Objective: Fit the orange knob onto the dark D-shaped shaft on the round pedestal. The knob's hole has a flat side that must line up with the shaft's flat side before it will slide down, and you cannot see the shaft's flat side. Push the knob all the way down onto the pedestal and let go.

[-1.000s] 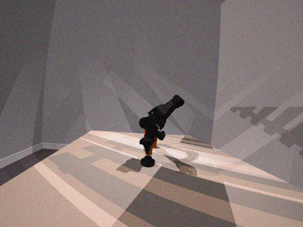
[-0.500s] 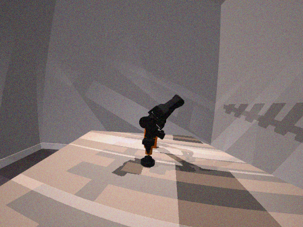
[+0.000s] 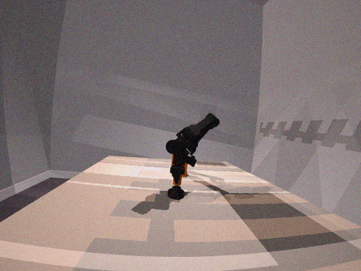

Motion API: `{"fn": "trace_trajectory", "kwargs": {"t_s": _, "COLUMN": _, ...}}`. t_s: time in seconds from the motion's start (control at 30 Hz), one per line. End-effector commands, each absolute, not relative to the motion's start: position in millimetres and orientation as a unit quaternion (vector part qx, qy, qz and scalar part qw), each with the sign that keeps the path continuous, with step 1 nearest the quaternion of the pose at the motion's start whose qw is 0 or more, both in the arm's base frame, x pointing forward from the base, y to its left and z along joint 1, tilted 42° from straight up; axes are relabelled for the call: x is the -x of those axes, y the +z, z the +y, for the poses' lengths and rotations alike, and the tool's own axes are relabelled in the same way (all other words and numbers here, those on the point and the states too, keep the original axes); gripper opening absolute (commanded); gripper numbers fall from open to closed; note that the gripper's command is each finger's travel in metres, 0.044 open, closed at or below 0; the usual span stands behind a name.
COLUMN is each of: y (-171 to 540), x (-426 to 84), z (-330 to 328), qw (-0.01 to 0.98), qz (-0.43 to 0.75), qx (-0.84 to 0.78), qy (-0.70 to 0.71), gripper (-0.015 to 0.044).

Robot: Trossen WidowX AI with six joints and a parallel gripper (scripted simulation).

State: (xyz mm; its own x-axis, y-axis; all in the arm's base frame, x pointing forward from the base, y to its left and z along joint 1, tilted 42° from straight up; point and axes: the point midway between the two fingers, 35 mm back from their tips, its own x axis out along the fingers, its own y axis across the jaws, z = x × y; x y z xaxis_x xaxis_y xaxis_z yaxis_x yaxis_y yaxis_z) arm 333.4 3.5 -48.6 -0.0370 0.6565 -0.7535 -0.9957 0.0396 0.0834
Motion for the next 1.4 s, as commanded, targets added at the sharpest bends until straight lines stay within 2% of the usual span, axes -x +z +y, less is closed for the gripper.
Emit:
{"fn": "trace_trajectory", "kwargs": {"t_s": 0.0, "y": -49.0, "x": -334.8, "z": 4.0, "qw": 0.643, "qz": 0.323, "qx": 0.263, "qy": 0.642, "gripper": 0.0}}
{"fn": "trace_trajectory", "kwargs": {"t_s": 0.33, "y": -45.2, "x": -337.1, "z": 0.8, "qw": 0.642, "qz": 0.32, "qx": 0.266, "qy": 0.644, "gripper": 0.0}}
{"fn": "trace_trajectory", "kwargs": {"t_s": 0.57, "y": -46.2, "x": -336.4, "z": 1.4, "qw": 0.612, "qz": 0.254, "qx": 0.329, "qy": 0.673, "gripper": 0.0}}
{"fn": "trace_trajectory", "kwargs": {"t_s": 1.37, "y": -46.6, "x": -336.8, "z": 1.5, "qw": 0.612, "qz": 0.254, "qx": 0.329, "qy": 0.673, "gripper": 0.0}}
